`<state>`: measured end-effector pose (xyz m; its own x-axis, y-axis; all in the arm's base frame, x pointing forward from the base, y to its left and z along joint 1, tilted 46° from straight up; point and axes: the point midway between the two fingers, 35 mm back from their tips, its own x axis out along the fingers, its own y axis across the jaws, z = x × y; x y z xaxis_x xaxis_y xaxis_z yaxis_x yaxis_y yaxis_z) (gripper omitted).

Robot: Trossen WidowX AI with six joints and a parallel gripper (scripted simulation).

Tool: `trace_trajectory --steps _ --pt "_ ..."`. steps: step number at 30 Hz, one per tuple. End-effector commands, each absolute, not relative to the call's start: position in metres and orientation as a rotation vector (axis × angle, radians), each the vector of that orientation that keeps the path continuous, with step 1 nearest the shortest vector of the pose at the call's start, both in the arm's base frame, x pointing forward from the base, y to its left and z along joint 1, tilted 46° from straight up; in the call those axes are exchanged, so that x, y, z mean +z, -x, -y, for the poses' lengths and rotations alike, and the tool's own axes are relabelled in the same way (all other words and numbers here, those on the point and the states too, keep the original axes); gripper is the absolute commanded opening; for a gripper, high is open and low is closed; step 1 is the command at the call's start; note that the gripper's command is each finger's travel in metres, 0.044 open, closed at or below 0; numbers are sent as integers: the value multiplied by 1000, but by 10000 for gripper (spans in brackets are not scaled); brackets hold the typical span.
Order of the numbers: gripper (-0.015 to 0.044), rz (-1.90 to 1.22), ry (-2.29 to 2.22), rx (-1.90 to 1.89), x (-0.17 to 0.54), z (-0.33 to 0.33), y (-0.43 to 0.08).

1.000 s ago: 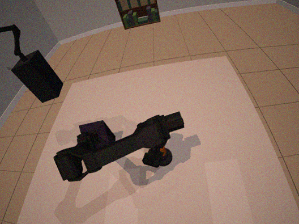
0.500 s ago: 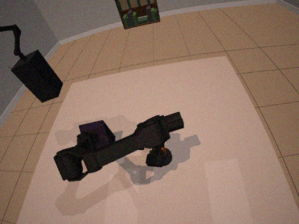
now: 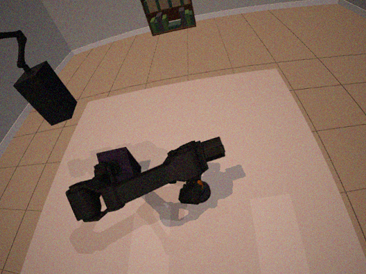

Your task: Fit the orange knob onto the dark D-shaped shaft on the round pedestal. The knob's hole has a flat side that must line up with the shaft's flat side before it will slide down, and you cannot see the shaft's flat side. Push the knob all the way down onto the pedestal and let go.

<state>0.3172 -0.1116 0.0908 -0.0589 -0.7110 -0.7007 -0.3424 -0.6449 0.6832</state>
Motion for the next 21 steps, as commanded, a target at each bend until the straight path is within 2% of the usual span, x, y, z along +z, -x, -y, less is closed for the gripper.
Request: trace_trajectory --steps 1,8,21 --pt "0 1129 -1924 -1754 94 109 -319" --pt "0 916 -1805 -1792 93 110 -319" --pt "0 905 -1799 -1793 90 113 -318"
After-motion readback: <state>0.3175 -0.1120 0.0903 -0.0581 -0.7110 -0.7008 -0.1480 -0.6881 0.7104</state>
